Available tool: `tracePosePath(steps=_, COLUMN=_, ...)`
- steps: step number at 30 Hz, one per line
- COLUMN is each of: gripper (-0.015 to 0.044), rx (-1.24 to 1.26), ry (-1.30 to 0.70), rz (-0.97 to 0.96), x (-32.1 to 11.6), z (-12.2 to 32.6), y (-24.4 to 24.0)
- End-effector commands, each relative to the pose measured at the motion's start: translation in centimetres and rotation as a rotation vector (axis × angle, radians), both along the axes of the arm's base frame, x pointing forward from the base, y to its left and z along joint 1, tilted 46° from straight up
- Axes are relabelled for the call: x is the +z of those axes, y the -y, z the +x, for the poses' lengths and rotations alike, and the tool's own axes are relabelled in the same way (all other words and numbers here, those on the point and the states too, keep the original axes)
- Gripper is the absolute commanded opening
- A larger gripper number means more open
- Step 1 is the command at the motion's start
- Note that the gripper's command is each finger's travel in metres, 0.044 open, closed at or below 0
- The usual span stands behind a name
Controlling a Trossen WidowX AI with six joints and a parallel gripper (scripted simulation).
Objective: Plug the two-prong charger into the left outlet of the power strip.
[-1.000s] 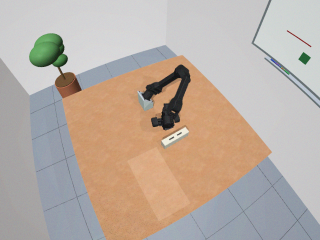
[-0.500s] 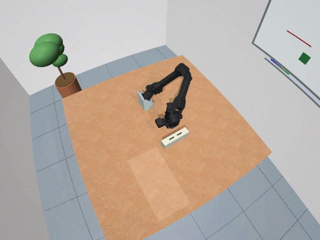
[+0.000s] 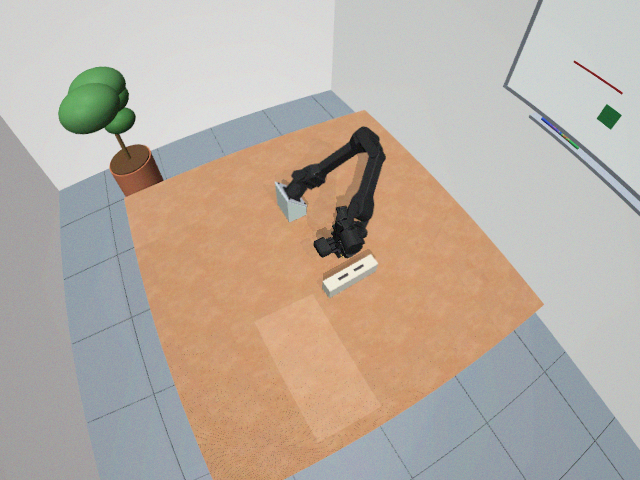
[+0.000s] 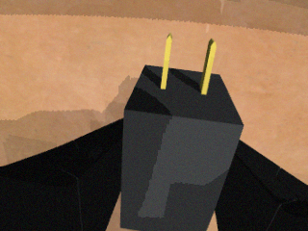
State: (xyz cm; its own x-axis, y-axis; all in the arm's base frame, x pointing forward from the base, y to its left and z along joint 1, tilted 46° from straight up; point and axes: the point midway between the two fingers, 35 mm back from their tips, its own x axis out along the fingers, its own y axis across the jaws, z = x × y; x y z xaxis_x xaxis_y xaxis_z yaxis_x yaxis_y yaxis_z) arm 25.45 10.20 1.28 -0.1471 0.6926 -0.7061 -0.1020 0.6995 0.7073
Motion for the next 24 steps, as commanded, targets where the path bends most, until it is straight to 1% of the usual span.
tracePosePath(steps=1, gripper=0.0000, rx=0.006, ry=0.005, rz=0.004, x=0.1, z=0.5, y=-0.2)
tracePosePath(steps=24, gripper=0.0000, rx=0.026, ry=0.026, rz=0.009, x=0.4, z=3.1, y=-1.1)
